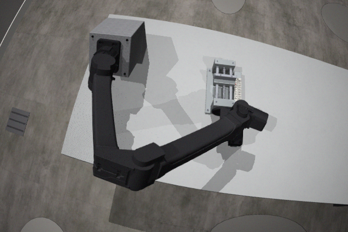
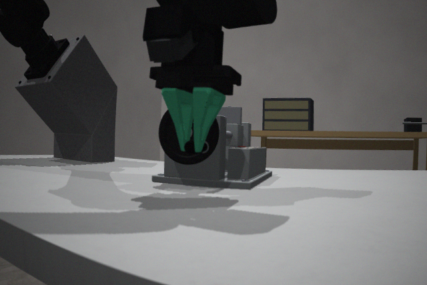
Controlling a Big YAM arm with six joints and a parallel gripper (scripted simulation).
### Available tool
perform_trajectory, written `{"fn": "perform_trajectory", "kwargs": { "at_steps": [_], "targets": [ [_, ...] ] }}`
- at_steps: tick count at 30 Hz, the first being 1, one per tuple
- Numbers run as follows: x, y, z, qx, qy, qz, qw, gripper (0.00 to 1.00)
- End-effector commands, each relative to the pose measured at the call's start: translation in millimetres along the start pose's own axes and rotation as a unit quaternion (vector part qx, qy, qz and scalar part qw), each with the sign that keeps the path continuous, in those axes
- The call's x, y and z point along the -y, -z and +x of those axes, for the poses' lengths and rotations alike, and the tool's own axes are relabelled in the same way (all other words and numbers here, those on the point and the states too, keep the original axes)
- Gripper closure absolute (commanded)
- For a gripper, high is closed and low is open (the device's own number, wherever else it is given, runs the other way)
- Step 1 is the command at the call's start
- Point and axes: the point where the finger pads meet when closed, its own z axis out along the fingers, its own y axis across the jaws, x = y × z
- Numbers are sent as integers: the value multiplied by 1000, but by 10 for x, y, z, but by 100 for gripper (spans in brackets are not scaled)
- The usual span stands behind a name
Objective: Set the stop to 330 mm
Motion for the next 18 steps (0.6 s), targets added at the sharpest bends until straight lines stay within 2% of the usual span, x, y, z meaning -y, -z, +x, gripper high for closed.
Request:
{"fn": "perform_trajectory", "kwargs": {
  "at_steps": [1, 6, 10, 18],
  "targets": [
    [-357, 218, 76, -1, -9, -37, 999, 94],
    [-324, 294, 86, -3, -2, -30, 1000, 94],
    [-347, 431, -33, -1, -13, -39, 999, 94],
    [-345, 419, 7, -1, -11, -37, 999, 94]
  ]
}}
